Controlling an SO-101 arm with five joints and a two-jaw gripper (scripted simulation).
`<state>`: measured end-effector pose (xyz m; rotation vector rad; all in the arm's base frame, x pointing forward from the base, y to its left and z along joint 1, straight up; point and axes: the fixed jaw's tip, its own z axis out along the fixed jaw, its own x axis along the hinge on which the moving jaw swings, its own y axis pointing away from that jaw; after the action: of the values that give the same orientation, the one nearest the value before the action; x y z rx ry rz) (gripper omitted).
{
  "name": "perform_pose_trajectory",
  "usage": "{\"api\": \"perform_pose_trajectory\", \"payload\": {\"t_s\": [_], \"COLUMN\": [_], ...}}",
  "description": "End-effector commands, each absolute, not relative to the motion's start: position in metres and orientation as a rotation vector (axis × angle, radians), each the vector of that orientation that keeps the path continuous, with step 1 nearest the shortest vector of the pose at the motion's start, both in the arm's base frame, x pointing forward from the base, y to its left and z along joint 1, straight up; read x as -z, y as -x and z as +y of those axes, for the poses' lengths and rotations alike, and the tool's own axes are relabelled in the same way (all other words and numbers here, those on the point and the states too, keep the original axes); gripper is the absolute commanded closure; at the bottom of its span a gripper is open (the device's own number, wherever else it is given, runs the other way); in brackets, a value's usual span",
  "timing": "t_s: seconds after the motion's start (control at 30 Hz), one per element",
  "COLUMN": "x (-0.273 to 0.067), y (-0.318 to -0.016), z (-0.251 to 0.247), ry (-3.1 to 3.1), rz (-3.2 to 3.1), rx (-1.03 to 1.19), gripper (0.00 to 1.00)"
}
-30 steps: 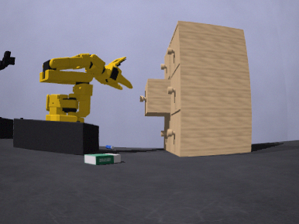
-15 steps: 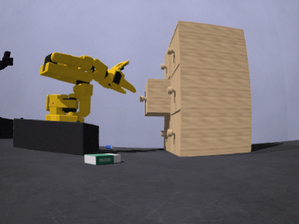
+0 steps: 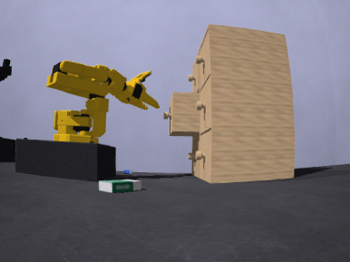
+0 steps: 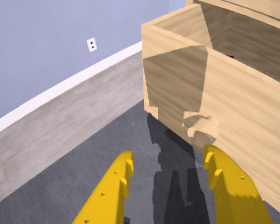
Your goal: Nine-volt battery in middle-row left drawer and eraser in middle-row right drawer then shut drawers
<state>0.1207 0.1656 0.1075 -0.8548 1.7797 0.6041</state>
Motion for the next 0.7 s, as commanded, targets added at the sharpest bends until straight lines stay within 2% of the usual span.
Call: {"api": "perform_pose_trajectory", "payload": {"t_s": [0.0,0.67], "x": [-0.1071,-0.1065], "y": [-0.1225,-0.1237], "z": [0.1649,0.1644], "ry": [0.840,0.835], "rz": [1.784,1.786], "rx": [-0.603,-0.599], "gripper": [0.79,0.79]}}
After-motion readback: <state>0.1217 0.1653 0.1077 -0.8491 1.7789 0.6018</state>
